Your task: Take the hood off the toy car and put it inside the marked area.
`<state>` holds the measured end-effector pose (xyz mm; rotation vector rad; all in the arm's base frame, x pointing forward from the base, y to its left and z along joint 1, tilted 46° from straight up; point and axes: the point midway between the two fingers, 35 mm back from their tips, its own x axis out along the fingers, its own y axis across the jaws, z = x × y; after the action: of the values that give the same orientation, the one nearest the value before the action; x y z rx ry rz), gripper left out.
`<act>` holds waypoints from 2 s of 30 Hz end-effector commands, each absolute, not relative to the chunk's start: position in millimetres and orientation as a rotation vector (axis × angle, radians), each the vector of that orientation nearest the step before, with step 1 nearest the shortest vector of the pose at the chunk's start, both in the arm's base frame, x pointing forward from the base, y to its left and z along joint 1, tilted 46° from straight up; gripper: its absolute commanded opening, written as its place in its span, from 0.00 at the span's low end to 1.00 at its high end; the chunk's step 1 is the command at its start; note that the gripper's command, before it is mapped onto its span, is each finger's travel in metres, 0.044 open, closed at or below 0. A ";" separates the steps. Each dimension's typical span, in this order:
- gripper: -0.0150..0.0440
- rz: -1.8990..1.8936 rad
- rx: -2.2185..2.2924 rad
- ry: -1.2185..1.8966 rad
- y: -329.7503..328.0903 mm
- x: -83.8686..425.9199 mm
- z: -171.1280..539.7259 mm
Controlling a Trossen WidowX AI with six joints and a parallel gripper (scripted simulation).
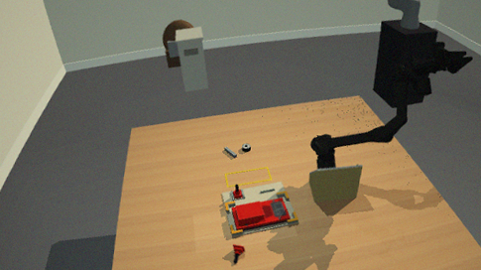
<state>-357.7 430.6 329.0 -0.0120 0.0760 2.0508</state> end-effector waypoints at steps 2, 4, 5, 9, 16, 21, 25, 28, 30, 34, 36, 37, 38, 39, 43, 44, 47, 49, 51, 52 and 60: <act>1.00 2.059 0.020 0.088 427.9 -356.3 336.8; 1.00 2.082 0.107 0.122 419.6 -352.2 358.1; 1.00 2.096 0.159 0.138 413.7 -352.3 370.6; 1.00 2.148 0.365 0.200 387.1 -351.9 419.8; 1.00 2.219 0.703 0.290 335.5 -335.4 501.1; 1.00 2.264 0.941 0.353 295.1 -314.5 553.7; 1.00 2.300 1.139 0.398 260.4 -292.8 592.6; 1.00 2.325 1.288 0.432 233.5 -273.4 619.2; 1.00 2.340 1.388 0.454 215.4 -259.0 635.6; 1.00 2.363 1.547 0.519 183.8 -236.6 658.5; 1.00 2.375 1.624 0.551 169.7 -224.6 668.8; 1.00 2.381 1.672 0.571 161.0 -216.8 674.8; 1.00 2.387 1.721 0.591 152.2 -208.7 680.6; 1.00 2.393 1.770 0.611 143.6 -200.3 686.2; 1.00 2.415 1.965 0.671 108.4 -164.3 703.6; 1.00 2.419 2.014 0.684 99.9 -154.8 706.9; 1.00 2.428 2.161 0.721 75.6 -125.1 715.2; 1.00 2.431 2.261 0.745 60.2 -104.3 719.2; 1.00 2.431 2.350 0.775 47.7 -85.5 722.3; 1.00 2.432 2.404 0.799 40.6 -74.1 724.2; 1.00 2.412 2.840 0.977 -8.8 21.6 727.5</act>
<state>-14.3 7.7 728.6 2.6879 0.9316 2.4238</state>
